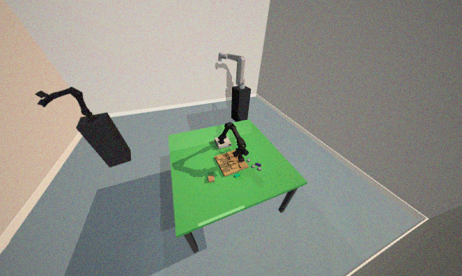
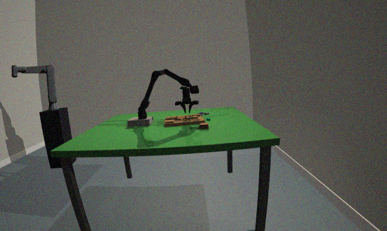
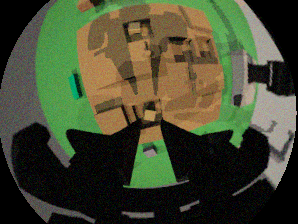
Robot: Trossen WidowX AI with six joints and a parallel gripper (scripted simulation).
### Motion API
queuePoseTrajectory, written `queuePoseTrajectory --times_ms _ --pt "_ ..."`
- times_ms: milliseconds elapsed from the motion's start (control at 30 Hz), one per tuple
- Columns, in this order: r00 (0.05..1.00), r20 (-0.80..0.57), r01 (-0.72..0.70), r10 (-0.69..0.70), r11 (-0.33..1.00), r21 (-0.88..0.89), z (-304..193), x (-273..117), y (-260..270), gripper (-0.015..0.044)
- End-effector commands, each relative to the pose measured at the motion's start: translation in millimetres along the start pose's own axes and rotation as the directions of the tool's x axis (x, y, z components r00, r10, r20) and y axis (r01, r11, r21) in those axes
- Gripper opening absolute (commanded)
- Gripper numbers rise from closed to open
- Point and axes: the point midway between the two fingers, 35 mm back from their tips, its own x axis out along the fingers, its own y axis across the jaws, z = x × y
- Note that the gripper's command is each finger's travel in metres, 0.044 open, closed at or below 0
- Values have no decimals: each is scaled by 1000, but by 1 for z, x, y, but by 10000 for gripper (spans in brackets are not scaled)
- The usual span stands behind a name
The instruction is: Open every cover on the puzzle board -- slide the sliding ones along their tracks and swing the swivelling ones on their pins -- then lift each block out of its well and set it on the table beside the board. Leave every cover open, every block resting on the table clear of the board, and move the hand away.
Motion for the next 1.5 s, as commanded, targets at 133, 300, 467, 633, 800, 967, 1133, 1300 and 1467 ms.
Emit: queuePoseTrajectory --times_ms 133,300,467,633,800,967,1133,1300,1467 --pt "1000 -3 0 0 1000 5 -1 1 0 144" --pt "1000 -3 0 0 1000 5 -1 1 0 144" --pt "1000 -3 0 0 1000 5 -1 1 0 144" --pt "1000 -3 0 0 1000 5 -1 4 0 144" --pt "1000 -3 0 0 1000 5 -1 9 0 144" --pt "1000 -3 0 0 1000 5 -1 14 0 144" --pt "1000 -3 0 0 1000 5 -1 19 0 144" --pt "1000 -4 0 0 1000 5 -1 23 -1 144" --pt "1000 -4 0 0 1000 5 -1 24 -1 144"
